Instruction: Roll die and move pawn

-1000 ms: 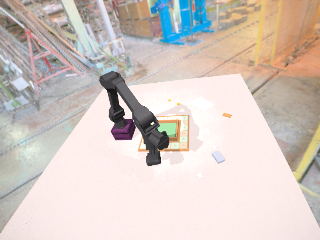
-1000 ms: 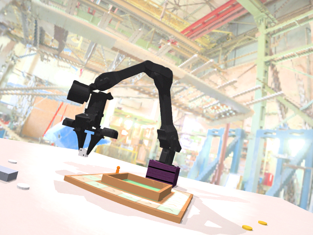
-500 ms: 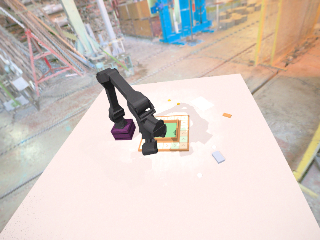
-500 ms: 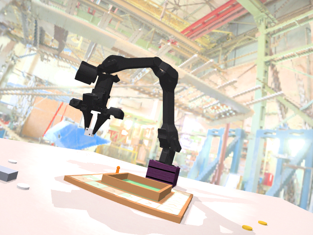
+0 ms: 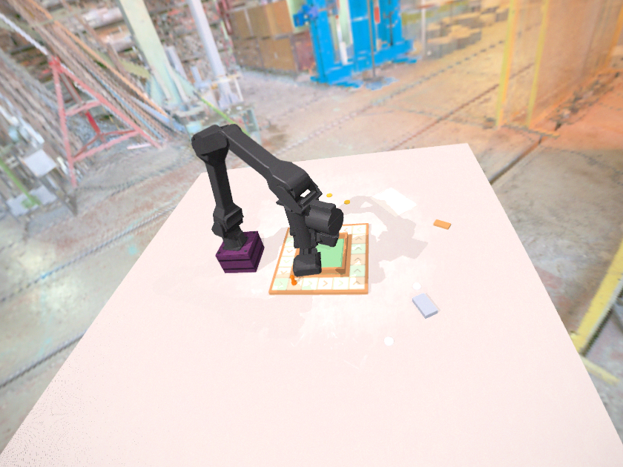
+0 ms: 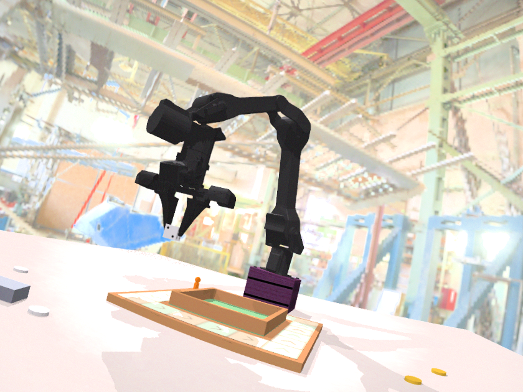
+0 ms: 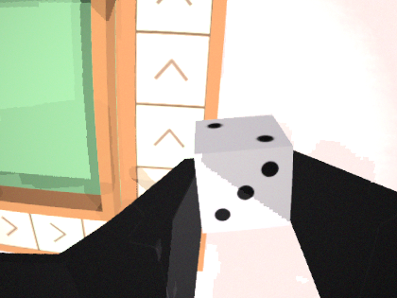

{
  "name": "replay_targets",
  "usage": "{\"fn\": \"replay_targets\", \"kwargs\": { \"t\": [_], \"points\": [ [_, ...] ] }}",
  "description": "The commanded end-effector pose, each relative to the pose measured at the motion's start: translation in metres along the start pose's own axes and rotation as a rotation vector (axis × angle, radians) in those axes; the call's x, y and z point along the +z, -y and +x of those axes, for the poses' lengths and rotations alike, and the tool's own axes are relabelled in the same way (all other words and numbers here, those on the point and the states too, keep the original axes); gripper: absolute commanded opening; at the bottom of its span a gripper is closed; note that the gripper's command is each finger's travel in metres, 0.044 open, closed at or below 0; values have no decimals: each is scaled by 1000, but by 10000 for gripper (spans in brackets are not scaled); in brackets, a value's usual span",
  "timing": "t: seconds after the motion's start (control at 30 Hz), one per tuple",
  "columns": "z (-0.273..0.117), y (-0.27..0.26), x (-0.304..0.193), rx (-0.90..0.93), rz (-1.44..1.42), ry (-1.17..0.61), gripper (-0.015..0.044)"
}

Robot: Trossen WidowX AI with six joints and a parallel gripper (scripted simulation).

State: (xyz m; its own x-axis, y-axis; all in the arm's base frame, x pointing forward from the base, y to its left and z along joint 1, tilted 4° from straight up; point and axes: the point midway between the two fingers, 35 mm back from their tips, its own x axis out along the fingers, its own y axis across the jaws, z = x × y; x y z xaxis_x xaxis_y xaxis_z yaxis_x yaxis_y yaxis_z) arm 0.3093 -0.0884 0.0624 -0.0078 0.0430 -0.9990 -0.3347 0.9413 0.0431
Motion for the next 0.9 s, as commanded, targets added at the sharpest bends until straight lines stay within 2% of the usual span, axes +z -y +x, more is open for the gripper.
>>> {"fn": "replay_targets", "kwargs": {
  "t": [0.0,0.7,0.87],
  "points": [
    [4,-22,6,1,27,5,0],
    [25,-137,11,15,134,6,0],
    [27,-144,9,16,142,11,0]
  ]
}}
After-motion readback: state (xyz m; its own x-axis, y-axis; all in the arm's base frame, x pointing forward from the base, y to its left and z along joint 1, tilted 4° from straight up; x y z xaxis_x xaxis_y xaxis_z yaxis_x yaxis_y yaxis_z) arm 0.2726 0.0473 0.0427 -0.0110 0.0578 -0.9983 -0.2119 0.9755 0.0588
